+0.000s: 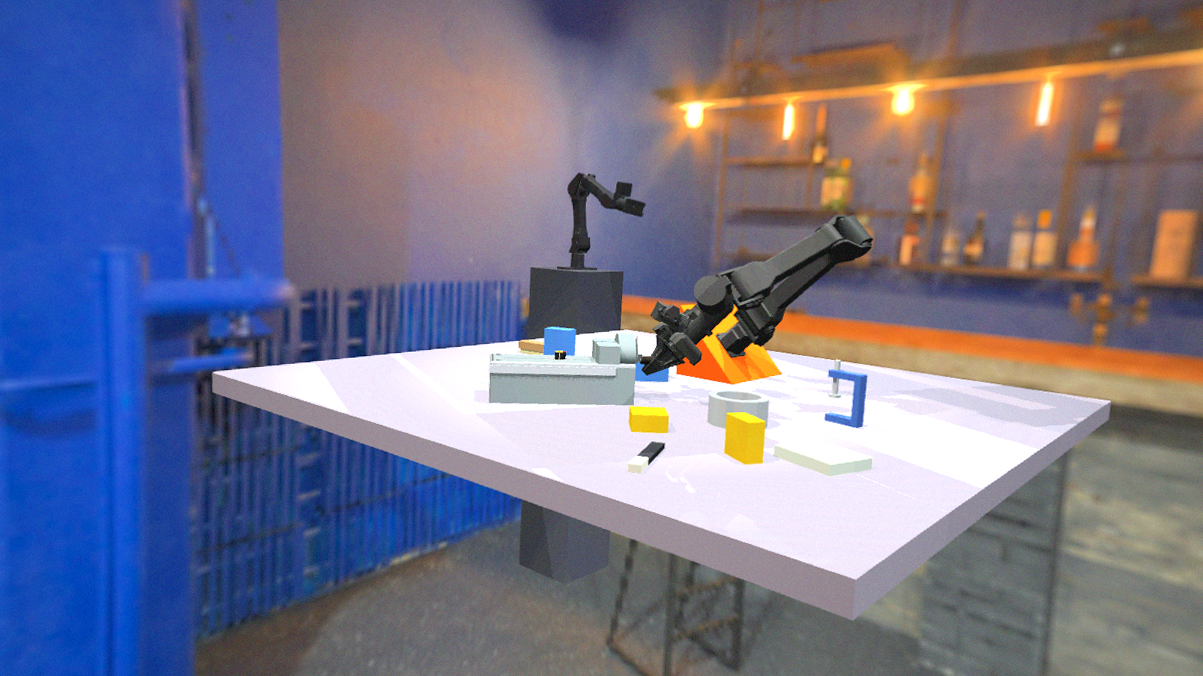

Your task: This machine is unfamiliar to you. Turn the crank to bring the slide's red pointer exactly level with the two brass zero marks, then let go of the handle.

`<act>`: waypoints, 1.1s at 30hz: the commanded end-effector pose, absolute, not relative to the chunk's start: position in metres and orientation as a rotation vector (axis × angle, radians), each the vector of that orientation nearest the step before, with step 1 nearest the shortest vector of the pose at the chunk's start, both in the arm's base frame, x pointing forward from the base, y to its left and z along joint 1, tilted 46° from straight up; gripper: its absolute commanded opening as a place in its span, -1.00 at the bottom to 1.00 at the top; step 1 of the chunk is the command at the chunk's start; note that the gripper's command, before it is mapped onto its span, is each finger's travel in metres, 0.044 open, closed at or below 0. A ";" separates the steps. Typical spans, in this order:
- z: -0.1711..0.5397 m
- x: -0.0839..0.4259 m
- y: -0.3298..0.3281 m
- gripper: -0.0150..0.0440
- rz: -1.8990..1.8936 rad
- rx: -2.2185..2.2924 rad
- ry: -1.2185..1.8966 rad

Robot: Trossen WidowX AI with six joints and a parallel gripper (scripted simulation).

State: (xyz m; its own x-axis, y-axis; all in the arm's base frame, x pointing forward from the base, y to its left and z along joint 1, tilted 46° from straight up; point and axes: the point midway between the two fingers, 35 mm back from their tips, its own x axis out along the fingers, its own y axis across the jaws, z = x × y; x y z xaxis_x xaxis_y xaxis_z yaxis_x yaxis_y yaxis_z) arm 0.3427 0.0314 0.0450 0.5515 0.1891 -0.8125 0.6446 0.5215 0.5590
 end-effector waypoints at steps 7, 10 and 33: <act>0.042 0.348 0.043 -0.49 -0.330 1.020 0.980; 0.043 0.350 0.046 -0.49 -0.330 1.020 0.979; 0.052 0.363 0.058 -0.49 -0.329 1.021 0.979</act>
